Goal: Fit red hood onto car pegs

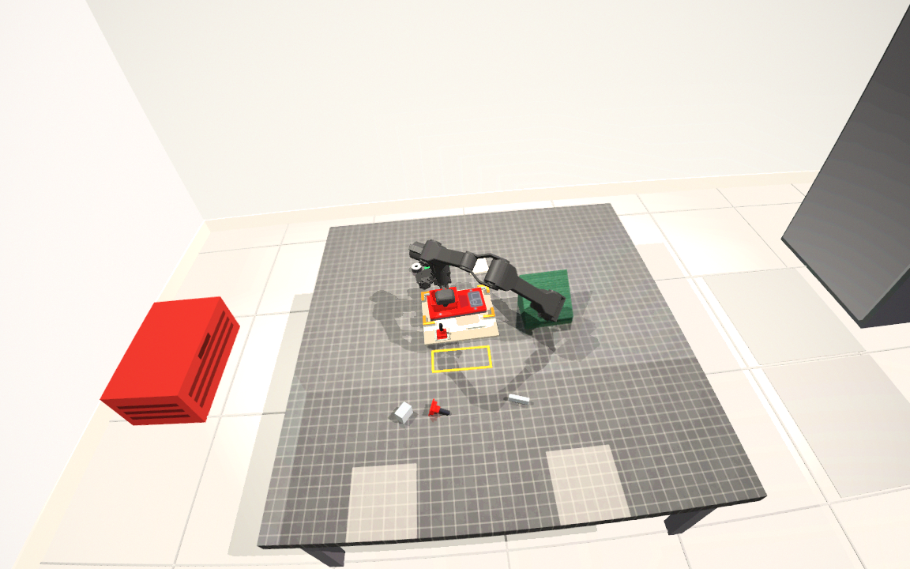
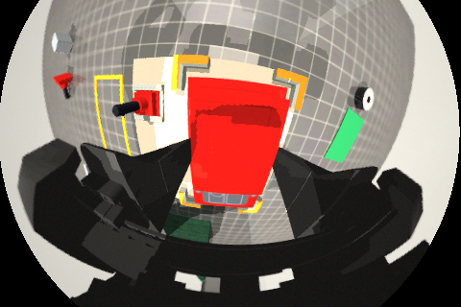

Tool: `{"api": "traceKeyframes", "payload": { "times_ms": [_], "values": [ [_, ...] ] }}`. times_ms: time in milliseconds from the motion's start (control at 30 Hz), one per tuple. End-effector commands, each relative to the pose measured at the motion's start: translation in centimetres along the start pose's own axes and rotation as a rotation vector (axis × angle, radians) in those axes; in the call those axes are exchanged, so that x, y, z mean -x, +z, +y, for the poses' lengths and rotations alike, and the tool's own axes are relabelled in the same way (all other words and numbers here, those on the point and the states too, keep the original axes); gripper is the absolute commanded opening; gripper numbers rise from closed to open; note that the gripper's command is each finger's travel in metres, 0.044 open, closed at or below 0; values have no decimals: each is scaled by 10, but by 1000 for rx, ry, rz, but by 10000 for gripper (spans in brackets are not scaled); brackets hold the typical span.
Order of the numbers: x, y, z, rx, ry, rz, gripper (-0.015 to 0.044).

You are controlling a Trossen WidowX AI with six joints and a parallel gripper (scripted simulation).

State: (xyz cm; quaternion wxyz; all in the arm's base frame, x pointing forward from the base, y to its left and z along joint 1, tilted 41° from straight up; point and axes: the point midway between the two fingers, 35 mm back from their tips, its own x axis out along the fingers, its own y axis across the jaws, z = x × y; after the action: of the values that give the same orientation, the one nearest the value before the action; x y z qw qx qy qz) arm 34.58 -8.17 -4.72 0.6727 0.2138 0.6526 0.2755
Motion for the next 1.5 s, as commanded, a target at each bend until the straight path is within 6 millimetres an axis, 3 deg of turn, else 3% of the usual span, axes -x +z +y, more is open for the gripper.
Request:
{"api": "traceKeyframes", "payload": {
  "times_ms": [0, 1467],
  "values": [
    [1, 0, 0, 4, -2, 0, 0],
    [-17, 0, 0, 6, 1, 0, 0]
  ]
}}
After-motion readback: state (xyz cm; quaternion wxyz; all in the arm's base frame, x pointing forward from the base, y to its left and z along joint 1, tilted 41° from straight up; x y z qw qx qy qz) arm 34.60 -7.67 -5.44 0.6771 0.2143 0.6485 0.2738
